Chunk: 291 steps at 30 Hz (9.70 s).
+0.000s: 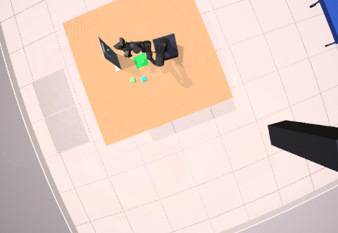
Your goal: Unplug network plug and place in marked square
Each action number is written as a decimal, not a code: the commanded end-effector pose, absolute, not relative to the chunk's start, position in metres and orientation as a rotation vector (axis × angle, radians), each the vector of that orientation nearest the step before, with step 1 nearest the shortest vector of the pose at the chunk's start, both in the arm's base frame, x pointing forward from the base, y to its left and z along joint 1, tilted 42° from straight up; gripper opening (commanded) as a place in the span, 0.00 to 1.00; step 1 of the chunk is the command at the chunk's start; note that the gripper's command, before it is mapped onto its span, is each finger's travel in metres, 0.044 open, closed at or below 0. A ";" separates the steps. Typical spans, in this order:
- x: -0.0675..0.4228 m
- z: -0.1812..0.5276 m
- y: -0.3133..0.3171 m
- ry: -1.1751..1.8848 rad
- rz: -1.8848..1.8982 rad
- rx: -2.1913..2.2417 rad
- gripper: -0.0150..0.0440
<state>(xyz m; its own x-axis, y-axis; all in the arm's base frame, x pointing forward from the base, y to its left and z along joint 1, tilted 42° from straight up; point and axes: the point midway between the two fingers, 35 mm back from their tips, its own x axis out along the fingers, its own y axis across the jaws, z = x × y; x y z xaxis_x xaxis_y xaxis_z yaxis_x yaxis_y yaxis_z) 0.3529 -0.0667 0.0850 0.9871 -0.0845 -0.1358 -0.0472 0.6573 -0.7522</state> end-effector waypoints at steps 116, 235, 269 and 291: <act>0.364 0.087 -0.064 0.164 -0.025 -0.850 0.25; 0.252 -0.017 0.055 -0.042 1.061 -1.075 0.25; 0.230 -0.037 0.085 -0.155 1.195 -1.050 0.25; 0.230 -0.048 0.093 -0.152 1.198 -1.052 0.25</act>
<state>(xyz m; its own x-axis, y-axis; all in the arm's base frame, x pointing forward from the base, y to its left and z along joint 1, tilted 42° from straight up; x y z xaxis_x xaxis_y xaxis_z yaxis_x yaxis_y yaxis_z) 0.2312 0.0920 -0.0457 0.4158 0.8139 -0.4058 -0.6774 -0.0205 -0.7353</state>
